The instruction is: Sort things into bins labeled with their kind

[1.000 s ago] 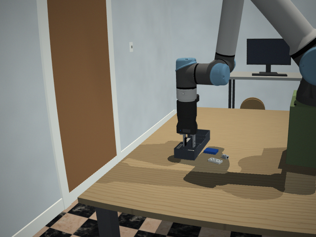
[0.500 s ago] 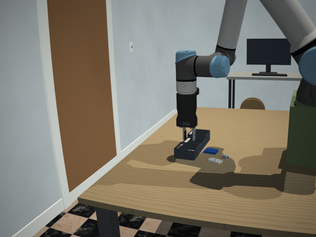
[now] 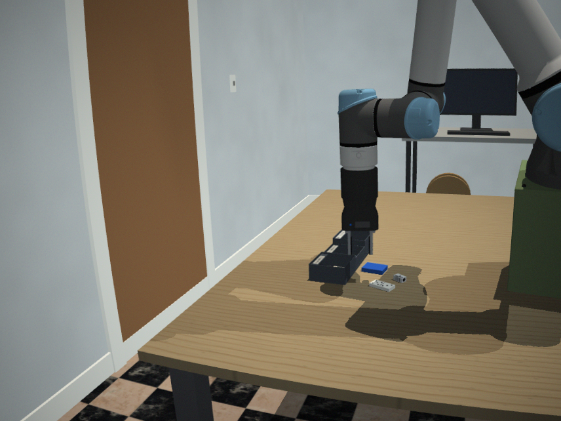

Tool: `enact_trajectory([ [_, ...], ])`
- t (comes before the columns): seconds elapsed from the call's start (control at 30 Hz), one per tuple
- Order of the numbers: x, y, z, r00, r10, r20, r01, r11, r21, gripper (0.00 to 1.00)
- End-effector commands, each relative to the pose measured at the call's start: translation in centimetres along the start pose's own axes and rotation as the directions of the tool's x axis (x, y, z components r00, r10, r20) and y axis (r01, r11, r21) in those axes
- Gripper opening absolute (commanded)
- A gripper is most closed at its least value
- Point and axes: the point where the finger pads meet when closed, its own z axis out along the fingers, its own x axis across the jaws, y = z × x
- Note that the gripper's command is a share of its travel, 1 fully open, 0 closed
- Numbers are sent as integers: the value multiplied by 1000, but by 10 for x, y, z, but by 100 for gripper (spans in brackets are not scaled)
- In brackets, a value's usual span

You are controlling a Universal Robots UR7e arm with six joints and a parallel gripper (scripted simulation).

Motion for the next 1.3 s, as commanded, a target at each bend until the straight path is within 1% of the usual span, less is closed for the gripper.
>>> enact_trajectory([
  [0.0, 26, 14, -2, 988, -156, 10, 156, 988, 1, 79],
  [0.1, 47, 26, -2, 974, -226, 7, 226, 974, 3, 79],
  [0.27, 47, 26, -2, 934, -357, 1, 357, 934, 4, 79],
  [0.47, 47, 26, -2, 863, -506, -2, 506, 863, 8, 79],
  [0.53, 47, 26, -2, 863, -506, -2, 506, 863, 8, 79],
  [0.57, 47, 27, -2, 821, -571, -2, 571, 821, 10, 79],
  [0.63, 47, 27, -2, 796, -606, -2, 606, 795, 11, 79],
  [0.73, 47, 26, -2, 743, -670, 0, 670, 743, 12, 79],
  [1.0, 47, 26, -2, 581, -814, 11, 814, 581, 13, 79],
  [1.27, 47, 26, -2, 577, -817, 12, 817, 577, 13, 79],
])
